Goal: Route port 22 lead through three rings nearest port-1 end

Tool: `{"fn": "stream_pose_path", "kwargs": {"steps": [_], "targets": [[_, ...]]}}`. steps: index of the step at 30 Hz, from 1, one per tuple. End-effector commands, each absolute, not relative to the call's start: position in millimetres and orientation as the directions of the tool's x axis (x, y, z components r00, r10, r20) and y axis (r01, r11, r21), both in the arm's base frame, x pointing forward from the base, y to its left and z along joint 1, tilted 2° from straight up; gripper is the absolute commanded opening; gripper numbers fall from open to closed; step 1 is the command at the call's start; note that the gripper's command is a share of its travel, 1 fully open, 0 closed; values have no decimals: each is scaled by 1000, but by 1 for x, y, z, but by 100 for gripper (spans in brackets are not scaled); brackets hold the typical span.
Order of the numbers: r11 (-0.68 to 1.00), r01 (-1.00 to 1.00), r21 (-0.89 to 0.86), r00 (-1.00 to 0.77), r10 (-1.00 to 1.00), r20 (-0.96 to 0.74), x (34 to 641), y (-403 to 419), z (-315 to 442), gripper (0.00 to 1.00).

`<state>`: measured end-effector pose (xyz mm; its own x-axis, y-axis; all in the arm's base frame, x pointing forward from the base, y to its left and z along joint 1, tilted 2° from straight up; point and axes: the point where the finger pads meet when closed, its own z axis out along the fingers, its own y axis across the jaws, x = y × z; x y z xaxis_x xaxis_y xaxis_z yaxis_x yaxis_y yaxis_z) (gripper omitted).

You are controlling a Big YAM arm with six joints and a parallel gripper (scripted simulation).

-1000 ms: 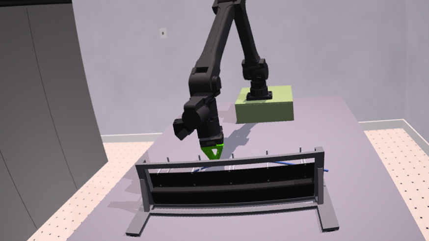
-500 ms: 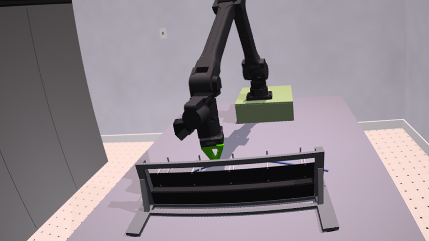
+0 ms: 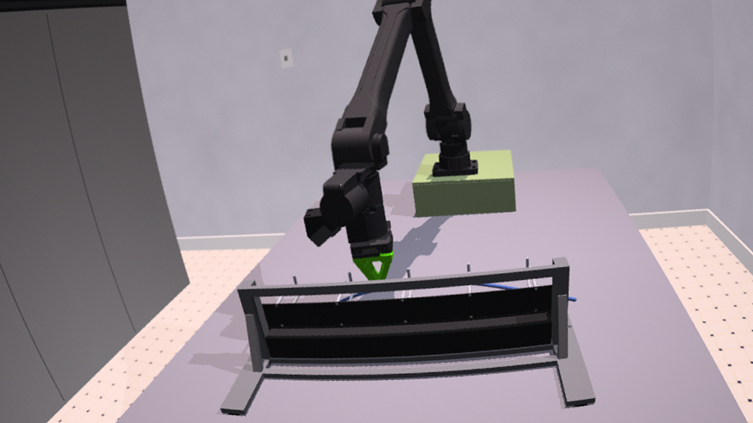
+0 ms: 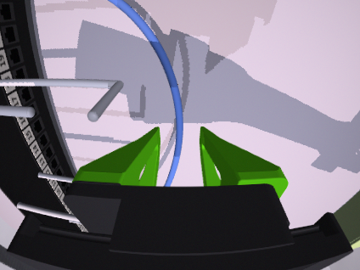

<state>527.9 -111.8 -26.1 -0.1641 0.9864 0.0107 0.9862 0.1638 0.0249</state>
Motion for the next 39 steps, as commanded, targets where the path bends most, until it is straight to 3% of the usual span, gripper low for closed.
{"fn": "stream_pose_path", "kwargs": {"steps": [1,39], "targets": [[171,983,65,-171,985,-6,536,-107,-9,33],[171,985,36,-171,985,5,532,-106,-31,33]]}}
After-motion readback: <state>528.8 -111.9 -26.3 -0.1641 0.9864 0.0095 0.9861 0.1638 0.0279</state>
